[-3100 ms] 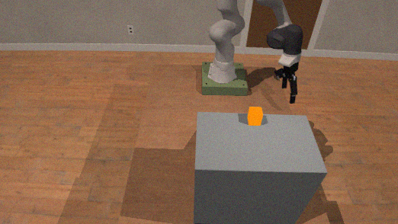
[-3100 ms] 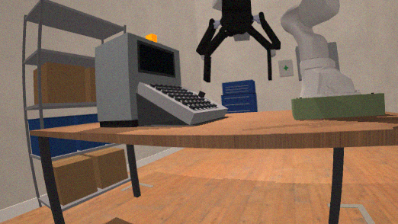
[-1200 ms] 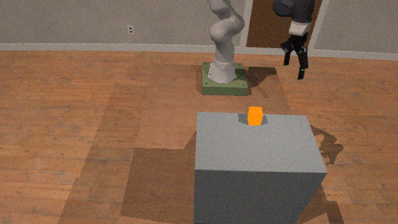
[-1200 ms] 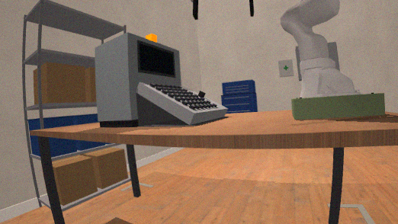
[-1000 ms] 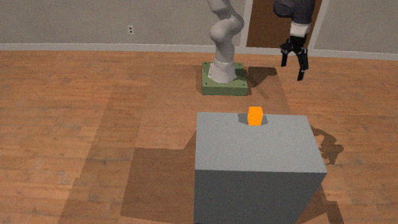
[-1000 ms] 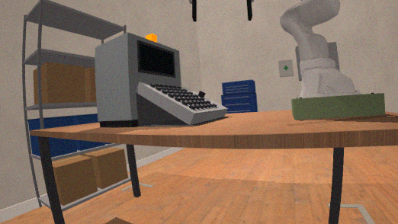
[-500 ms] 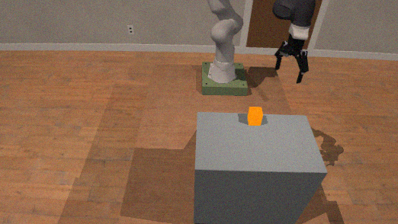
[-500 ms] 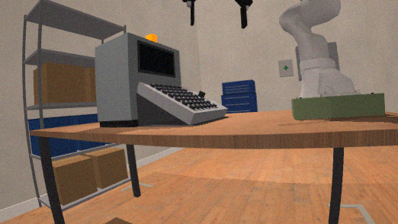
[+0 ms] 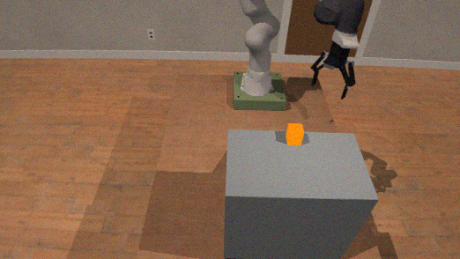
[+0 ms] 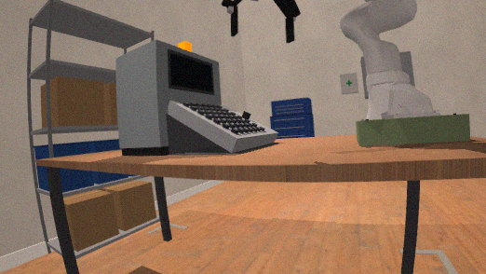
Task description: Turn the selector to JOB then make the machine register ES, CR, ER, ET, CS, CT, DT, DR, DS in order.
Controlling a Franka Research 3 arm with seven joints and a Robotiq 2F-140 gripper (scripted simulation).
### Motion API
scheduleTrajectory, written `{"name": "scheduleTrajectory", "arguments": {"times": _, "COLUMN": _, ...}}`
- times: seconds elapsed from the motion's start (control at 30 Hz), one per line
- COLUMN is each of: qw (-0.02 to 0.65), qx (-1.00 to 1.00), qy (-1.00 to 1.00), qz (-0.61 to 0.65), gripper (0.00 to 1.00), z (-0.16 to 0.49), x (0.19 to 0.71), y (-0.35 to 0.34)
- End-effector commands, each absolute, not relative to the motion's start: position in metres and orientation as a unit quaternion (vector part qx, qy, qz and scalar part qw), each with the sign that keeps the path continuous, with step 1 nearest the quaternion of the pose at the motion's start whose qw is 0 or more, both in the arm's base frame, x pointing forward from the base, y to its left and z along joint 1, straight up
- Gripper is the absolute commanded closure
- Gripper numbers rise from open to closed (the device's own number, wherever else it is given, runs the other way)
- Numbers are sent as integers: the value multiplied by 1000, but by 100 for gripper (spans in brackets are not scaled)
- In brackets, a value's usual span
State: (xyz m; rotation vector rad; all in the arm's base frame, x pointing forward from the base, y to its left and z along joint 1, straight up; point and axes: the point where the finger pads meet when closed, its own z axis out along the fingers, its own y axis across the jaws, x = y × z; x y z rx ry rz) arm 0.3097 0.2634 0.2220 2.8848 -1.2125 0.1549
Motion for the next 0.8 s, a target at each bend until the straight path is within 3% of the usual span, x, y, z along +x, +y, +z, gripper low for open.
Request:
{"name": "scheduleTrajectory", "arguments": {"times": 0.0, "qw": 16, "qx": 949, "qy": -309, "qz": 54, "gripper": 0, "z": 220, "x": 315, "y": 256}}
{"name": "scheduleTrajectory", "arguments": {"times": 0.77, "qw": 55, "qx": 987, "qy": -123, "qz": 86, "gripper": 0, "z": 210, "x": 343, "y": 219}}
